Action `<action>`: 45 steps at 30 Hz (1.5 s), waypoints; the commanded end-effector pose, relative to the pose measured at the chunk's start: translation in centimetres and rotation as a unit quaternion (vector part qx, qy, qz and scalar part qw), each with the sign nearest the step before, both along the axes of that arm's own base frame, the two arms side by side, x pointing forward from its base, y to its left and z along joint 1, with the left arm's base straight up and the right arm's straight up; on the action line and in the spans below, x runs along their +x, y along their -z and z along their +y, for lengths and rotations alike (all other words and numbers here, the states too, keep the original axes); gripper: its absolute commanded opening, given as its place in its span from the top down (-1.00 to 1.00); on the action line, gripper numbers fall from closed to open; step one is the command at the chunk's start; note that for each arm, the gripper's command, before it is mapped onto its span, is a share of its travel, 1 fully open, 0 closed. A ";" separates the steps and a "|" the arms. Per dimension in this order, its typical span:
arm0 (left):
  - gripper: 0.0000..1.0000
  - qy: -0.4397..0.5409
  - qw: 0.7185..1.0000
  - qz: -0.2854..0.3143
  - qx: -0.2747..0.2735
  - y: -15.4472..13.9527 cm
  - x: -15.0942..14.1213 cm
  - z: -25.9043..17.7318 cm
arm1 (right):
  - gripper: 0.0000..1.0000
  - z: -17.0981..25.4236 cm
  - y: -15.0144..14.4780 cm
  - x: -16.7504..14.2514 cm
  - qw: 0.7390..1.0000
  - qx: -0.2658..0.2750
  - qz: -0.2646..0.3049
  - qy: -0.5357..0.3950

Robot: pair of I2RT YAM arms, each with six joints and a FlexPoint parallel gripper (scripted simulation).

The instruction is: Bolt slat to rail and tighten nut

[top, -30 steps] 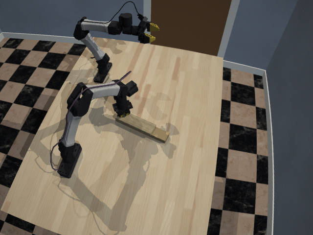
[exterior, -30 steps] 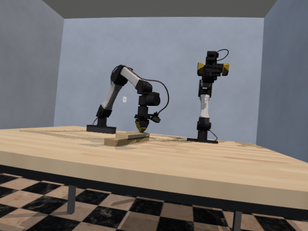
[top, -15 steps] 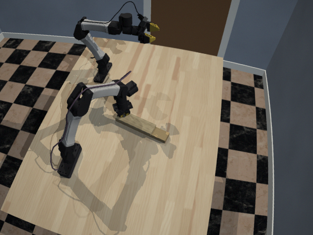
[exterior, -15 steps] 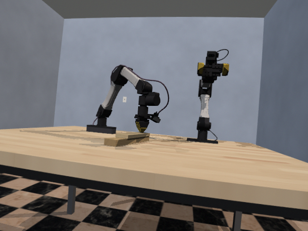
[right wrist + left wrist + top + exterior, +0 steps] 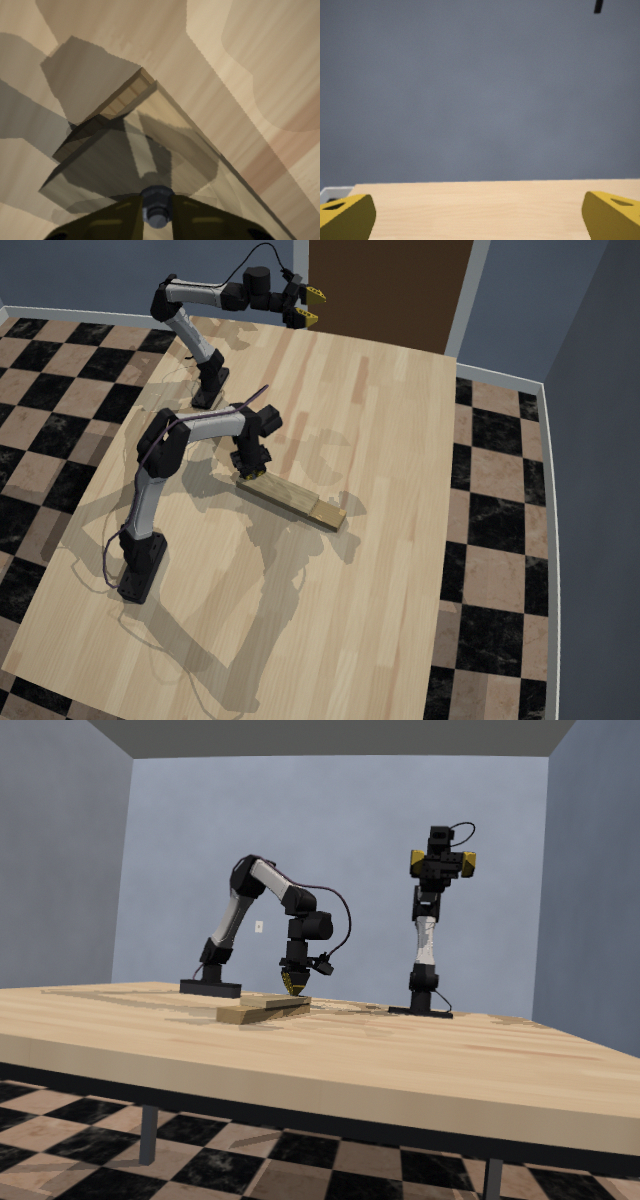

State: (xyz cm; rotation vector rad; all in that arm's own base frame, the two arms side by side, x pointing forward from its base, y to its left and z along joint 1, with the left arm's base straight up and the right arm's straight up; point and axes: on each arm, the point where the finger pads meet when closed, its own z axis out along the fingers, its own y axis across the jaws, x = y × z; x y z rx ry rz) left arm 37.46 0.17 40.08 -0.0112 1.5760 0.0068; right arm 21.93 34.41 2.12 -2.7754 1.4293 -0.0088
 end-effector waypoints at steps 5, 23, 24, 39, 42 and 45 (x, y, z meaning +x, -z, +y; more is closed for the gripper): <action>-1.00 0.001 1.000 -0.010 0.001 -0.8 -0.2 -0.1 | 0.78 0.2 -0.4 0.3 1.000 0.006 -0.004 0.002; -1.00 0.001 1.000 -0.010 0.001 -0.8 -0.2 -0.1 | 0.78 0.2 -0.5 0.3 1.000 0.008 -0.004 0.003; -1.00 0.001 1.000 -0.010 0.001 -0.8 -0.2 -0.1 | 0.78 0.2 -0.5 0.3 1.000 0.007 -0.004 0.002; -1.00 0.001 1.000 -0.010 0.001 -0.8 -0.2 -0.1 | -1.00 0.3 -0.9 0.3 1.000 0.008 -0.004 0.003; -1.00 0.001 1.000 -0.010 0.001 -0.8 -0.2 -0.1 | -1.00 0.4 -1.8 0.4 1.000 0.010 -0.005 0.002; -1.00 0.001 1.000 -0.010 0.001 -0.8 -0.2 -0.1 | -1.00 0.4 -3.3 0.4 1.000 0.008 -0.003 0.002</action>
